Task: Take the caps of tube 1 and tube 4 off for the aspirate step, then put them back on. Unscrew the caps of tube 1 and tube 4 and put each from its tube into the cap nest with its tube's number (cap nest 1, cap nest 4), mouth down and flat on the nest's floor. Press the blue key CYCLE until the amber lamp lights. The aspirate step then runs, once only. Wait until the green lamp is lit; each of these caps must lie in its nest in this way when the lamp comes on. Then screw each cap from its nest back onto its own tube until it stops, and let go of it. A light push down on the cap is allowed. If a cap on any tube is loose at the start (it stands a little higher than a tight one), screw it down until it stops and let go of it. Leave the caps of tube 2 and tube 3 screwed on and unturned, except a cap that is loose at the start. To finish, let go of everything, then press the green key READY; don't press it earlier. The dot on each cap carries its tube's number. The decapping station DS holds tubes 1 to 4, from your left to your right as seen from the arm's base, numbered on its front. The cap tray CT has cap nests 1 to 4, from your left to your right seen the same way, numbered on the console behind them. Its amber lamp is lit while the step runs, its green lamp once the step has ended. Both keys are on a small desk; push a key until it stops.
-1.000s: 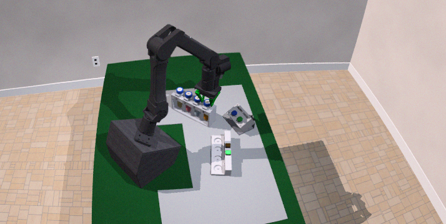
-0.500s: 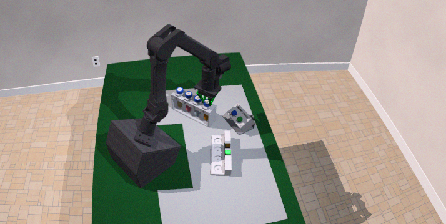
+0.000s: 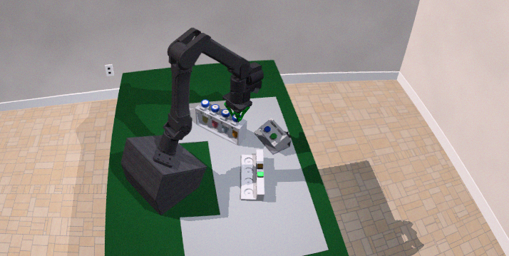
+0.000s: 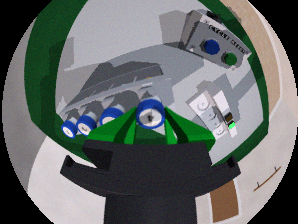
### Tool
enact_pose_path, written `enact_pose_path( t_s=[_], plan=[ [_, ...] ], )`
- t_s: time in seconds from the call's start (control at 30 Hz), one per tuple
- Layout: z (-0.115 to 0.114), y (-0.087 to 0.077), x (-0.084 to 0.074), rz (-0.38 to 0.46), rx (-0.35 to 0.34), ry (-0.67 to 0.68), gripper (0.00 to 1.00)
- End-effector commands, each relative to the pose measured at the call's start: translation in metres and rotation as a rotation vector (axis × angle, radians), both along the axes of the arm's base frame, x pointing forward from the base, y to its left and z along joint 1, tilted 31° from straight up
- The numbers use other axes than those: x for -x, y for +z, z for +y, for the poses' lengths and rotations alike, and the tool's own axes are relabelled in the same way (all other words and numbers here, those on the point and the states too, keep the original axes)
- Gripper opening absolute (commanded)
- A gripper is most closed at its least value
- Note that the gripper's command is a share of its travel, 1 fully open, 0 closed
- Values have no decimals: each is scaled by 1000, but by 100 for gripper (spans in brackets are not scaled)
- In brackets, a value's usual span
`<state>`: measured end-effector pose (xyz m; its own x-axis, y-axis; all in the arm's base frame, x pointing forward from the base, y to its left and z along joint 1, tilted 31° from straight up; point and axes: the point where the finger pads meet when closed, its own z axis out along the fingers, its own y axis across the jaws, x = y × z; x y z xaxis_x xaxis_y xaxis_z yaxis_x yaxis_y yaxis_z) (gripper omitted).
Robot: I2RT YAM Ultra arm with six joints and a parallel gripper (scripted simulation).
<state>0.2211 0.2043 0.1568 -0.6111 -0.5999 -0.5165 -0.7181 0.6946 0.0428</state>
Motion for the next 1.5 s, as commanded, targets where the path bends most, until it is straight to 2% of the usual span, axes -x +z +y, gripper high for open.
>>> enact_pose_path(
  t_s=[0.0,0.27,0.53,0.57,0.97,1.4,1.47],
  plan=[
    [1,3,-1,53,-58,-130,0],
    [1,3,-1,160,-148,-357,0],
    [1,3,-1,180,-165,-402,0],
    [1,3,-1,180,-165,-402,49],
    [1,3,-1,180,-165,-402,49],
    [0,3,0,-28,10,42,49],
    [0,3,0,-28,10,42,49]
  ],
)
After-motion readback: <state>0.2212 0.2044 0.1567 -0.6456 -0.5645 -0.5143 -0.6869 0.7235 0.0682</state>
